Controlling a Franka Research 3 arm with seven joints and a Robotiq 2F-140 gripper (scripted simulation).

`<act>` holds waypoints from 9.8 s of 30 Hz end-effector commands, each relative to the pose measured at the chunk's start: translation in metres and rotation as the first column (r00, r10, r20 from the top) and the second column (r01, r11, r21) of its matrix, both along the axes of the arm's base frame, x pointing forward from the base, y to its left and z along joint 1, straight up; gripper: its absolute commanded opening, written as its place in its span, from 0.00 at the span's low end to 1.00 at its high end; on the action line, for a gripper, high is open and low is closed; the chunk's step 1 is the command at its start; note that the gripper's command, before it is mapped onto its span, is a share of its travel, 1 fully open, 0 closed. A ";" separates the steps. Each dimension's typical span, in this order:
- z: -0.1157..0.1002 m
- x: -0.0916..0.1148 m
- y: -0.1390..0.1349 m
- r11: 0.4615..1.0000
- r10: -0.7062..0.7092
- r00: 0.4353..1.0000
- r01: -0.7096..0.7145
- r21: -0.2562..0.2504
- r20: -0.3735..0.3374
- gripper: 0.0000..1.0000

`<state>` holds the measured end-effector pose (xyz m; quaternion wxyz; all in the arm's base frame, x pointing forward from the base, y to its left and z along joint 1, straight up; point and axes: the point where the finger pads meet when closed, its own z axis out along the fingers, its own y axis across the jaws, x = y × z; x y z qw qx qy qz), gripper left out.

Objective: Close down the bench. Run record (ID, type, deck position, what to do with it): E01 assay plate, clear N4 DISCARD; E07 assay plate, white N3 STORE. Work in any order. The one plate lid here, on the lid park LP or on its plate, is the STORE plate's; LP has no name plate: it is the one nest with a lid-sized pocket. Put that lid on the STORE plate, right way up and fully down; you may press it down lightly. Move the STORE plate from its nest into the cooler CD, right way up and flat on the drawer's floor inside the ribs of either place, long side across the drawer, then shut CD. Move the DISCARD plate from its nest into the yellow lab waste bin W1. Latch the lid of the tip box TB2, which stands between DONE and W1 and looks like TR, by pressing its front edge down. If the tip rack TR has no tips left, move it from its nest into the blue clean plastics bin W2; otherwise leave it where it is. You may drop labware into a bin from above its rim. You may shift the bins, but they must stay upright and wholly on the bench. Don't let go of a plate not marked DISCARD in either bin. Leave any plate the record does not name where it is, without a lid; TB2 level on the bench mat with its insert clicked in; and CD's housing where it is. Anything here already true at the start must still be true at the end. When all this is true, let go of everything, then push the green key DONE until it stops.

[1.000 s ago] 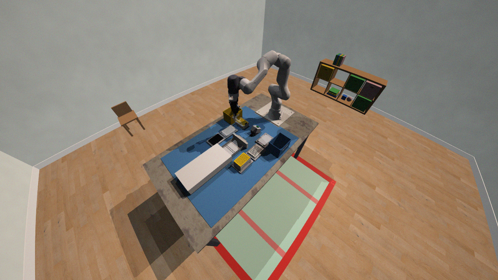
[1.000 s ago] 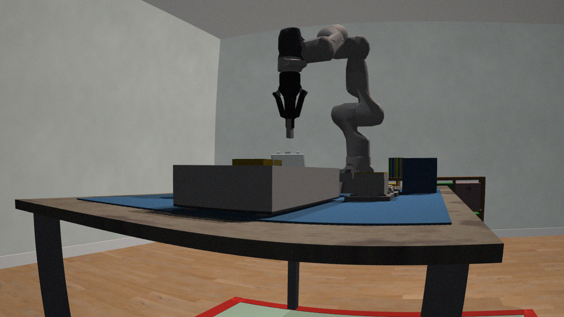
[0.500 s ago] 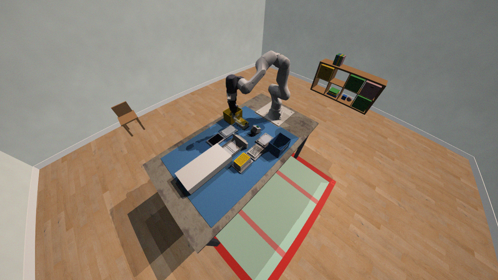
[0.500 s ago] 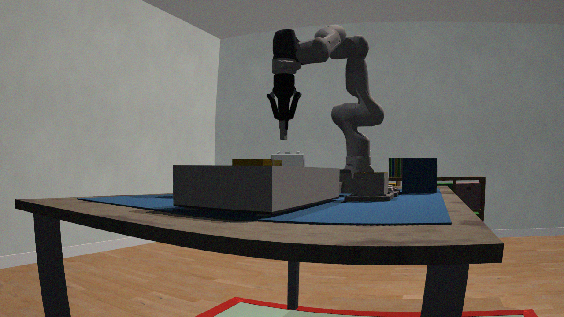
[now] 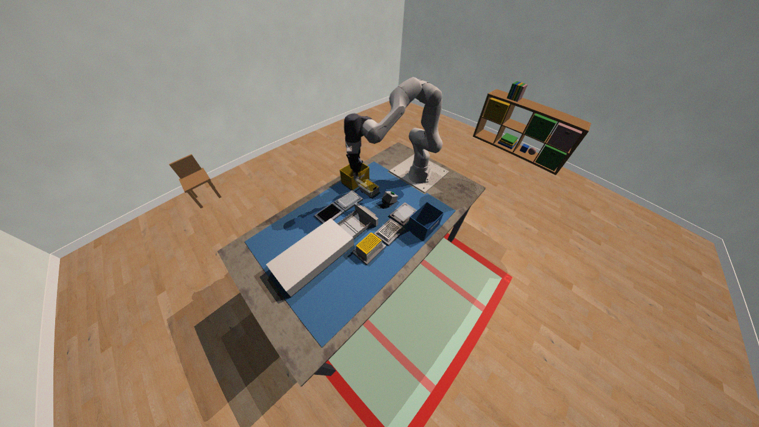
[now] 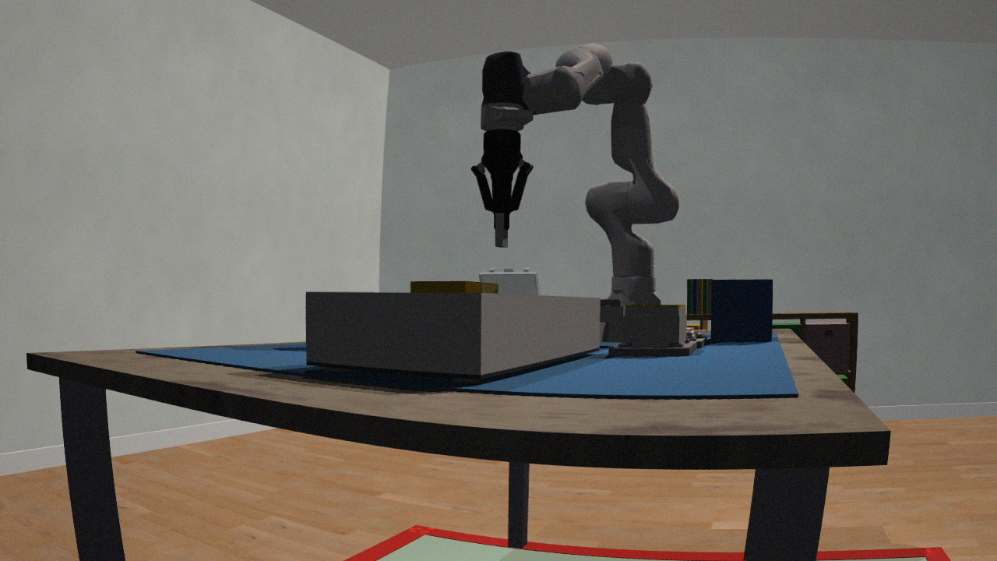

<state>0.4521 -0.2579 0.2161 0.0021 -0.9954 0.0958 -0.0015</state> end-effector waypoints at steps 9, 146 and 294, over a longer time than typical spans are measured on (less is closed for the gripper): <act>0.000 0.002 -0.001 1.000 0.005 1.000 -0.005 -0.001 0.004 0.00; -0.060 -0.055 0.010 1.000 0.005 1.000 -0.005 -0.001 0.004 0.00; -0.021 -0.091 0.017 1.000 0.005 1.000 -0.005 -0.001 0.004 0.00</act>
